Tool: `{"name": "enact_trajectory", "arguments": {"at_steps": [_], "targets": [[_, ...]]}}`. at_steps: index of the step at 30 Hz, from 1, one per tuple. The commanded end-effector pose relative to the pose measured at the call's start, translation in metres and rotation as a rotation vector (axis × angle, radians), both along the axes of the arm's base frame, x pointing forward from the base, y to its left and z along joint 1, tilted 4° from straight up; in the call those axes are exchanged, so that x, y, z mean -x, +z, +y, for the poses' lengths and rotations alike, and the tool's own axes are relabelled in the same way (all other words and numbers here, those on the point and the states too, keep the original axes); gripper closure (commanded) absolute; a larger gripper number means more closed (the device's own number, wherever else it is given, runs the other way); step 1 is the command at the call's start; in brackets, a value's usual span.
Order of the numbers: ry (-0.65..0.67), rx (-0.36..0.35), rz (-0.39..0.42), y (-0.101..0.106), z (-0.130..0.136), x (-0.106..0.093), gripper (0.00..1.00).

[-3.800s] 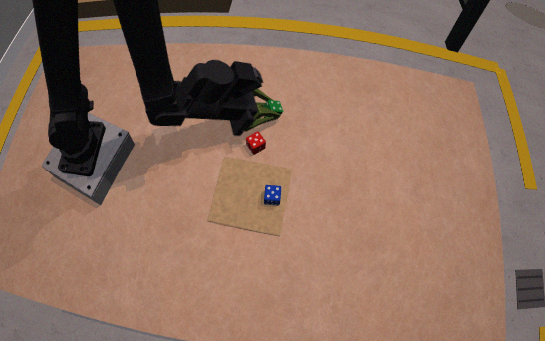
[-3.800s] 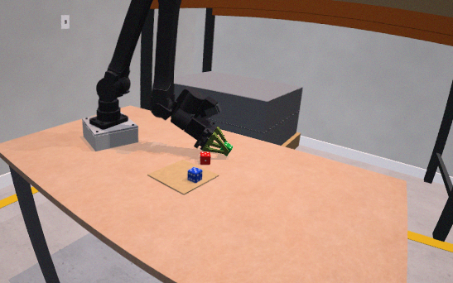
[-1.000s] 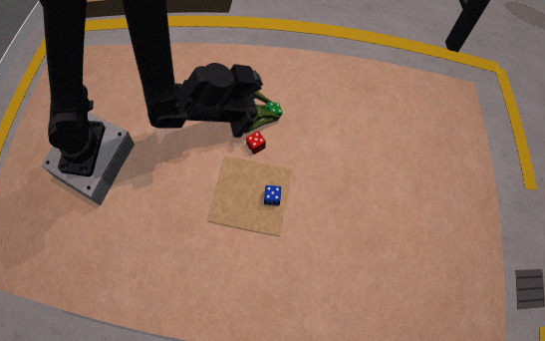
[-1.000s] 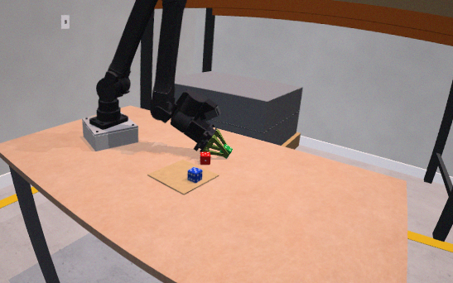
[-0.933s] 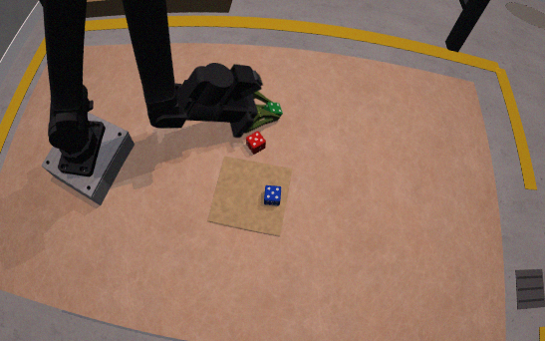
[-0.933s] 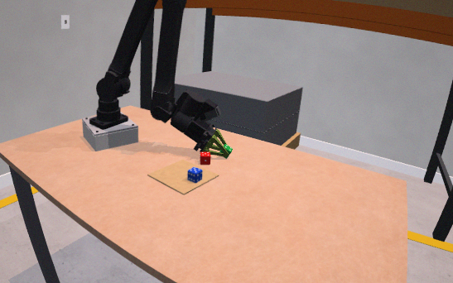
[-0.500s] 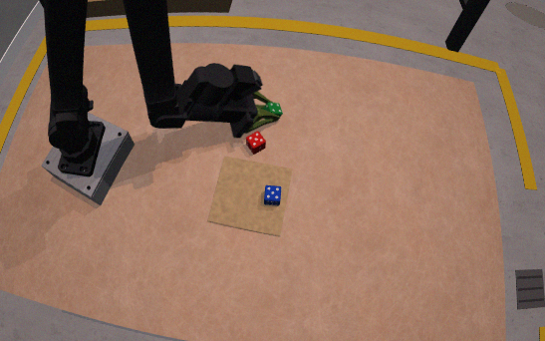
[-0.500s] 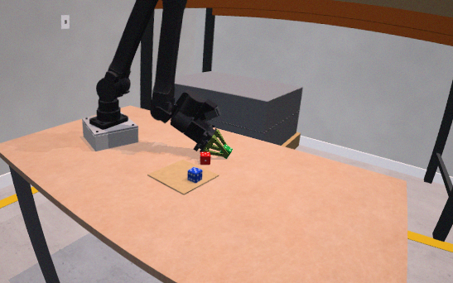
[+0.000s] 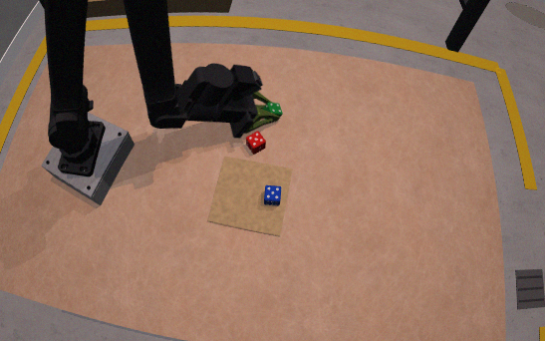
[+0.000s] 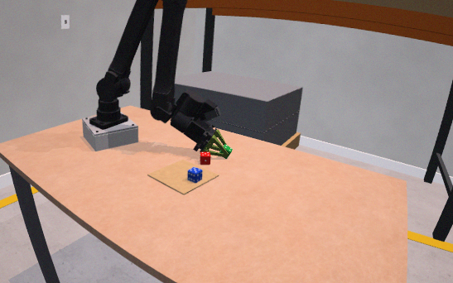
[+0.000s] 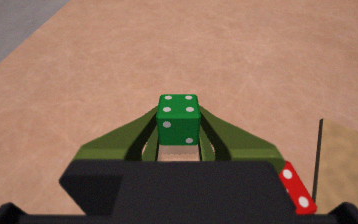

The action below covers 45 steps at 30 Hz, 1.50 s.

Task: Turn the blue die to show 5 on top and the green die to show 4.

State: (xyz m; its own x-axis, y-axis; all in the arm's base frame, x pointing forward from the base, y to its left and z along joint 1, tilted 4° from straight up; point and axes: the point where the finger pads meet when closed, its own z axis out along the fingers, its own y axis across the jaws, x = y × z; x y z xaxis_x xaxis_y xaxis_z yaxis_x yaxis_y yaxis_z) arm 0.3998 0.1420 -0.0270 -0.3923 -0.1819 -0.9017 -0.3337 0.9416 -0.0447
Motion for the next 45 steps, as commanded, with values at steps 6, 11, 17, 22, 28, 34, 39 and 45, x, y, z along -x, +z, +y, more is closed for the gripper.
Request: {"name": "enact_trajectory", "arguments": {"at_steps": [6,11,17,22,28,34,39,45], "targets": [[-0.009,-0.004,-0.041,0.0066,-0.0032,-0.0102,0.74],[-0.008,-0.004,-0.041,0.0067,-0.0033,-0.0103,0.74],[-0.008,-0.004,-0.041,0.0067,-0.0033,-0.0103,0.74],[-0.008,-0.004,-0.041,0.0067,-0.0033,-0.0103,0.74],[-0.008,-0.004,-0.041,0.0067,-0.0033,-0.0103,0.74],[-0.008,-0.004,-0.041,0.0067,-0.0033,-0.0103,0.67],[-0.008,-0.004,-0.041,0.0067,-0.0033,-0.0103,0.59],[-0.008,-0.004,-0.041,0.0067,-0.0033,-0.0103,0.55]]}}
